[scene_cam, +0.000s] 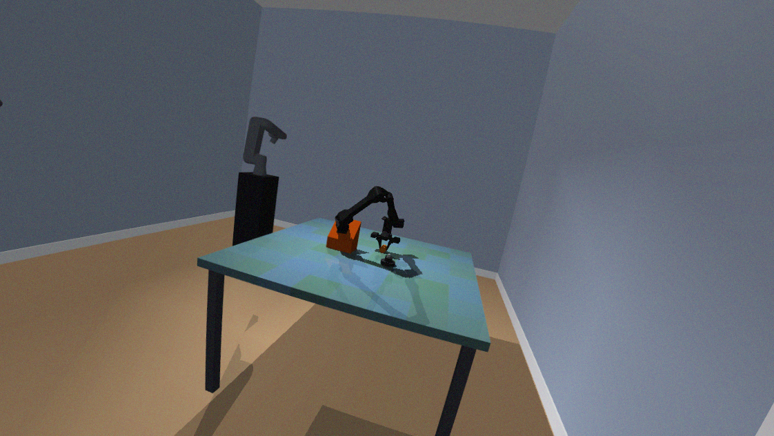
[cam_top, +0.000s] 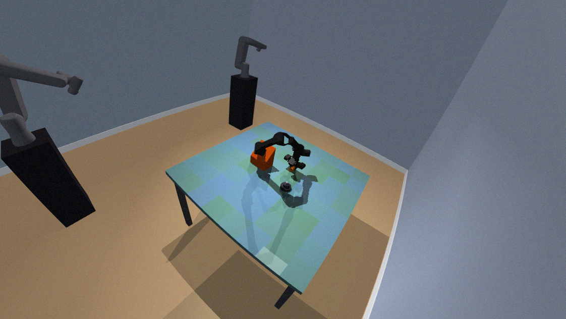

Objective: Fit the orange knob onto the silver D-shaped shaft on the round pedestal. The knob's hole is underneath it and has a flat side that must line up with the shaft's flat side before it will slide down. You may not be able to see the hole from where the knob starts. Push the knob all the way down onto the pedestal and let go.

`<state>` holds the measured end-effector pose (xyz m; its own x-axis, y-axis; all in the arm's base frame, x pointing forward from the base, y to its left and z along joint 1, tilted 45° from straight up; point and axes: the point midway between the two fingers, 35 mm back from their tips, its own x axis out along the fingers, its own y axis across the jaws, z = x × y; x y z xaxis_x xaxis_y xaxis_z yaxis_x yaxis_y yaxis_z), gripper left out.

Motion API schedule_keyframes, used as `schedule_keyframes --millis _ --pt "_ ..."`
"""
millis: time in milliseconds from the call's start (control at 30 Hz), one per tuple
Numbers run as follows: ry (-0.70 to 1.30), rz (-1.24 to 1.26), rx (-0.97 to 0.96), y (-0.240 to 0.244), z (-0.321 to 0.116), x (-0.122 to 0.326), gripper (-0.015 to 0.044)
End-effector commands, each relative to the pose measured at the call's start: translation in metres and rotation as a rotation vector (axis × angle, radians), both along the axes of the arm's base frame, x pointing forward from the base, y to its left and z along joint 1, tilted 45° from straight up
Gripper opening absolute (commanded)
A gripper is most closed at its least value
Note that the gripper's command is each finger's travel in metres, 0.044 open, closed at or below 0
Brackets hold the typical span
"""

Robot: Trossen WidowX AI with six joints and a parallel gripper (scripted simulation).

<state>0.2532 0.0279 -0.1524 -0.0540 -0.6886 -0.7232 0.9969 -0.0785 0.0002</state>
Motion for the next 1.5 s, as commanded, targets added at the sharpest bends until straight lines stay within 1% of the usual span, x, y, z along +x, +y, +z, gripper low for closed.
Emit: schedule_keyframes --millis 0,333,800,1133,1467 --pt "0.002 0.004 -0.004 0.0 0.0 0.0 0.0181" --pt "0.018 0.021 -0.002 0.01 0.01 0.001 0.0181" --pt "0.347 0.365 0.024 0.011 0.01 0.001 0.0181" --pt "0.379 0.399 0.026 0.011 0.01 0.001 0.0181" --pt "0.616 0.647 0.045 0.011 0.01 0.001 0.0181"
